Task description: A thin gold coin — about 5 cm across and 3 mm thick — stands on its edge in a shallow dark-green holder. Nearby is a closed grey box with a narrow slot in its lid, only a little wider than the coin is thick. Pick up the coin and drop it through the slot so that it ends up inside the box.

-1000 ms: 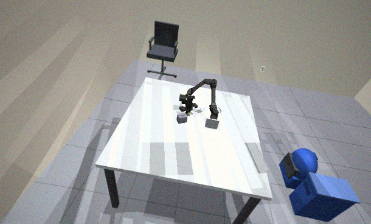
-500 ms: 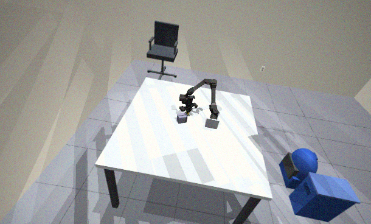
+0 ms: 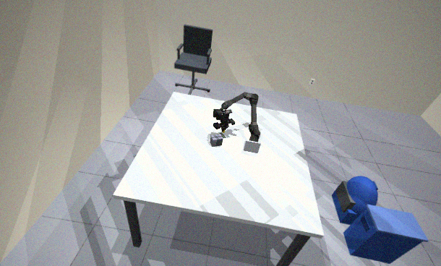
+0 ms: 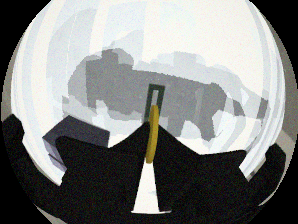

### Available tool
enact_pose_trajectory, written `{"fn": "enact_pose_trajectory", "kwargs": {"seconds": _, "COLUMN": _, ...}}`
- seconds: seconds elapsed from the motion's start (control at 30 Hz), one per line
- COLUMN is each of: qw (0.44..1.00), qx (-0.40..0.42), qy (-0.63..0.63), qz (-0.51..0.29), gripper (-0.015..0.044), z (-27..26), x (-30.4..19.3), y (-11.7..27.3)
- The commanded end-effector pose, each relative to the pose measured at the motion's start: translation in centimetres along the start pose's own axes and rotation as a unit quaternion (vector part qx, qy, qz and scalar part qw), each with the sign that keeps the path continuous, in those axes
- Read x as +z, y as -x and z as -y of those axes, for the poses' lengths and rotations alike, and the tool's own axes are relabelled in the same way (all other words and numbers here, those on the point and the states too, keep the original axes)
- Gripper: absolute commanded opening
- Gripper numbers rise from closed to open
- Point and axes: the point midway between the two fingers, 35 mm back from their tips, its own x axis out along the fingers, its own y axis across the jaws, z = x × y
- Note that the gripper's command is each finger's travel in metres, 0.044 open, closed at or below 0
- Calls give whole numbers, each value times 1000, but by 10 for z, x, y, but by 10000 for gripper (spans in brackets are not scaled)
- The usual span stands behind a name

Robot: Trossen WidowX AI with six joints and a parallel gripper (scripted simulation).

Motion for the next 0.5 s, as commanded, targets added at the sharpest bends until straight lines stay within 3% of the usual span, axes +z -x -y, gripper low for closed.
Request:
{"fn": "enact_pose_trajectory", "kwargs": {"seconds": 0.0, "qw": 1000, "qx": 2, "qy": -2, "qz": -1, "gripper": 0, "z": -1, "x": 0, "y": 13}}
{"fn": "enact_pose_trajectory", "kwargs": {"seconds": 0.47, "qw": 1000, "qx": 0, "qy": -2, "qz": 0, "gripper": 0, "z": 2, "x": -1, "y": 48}}
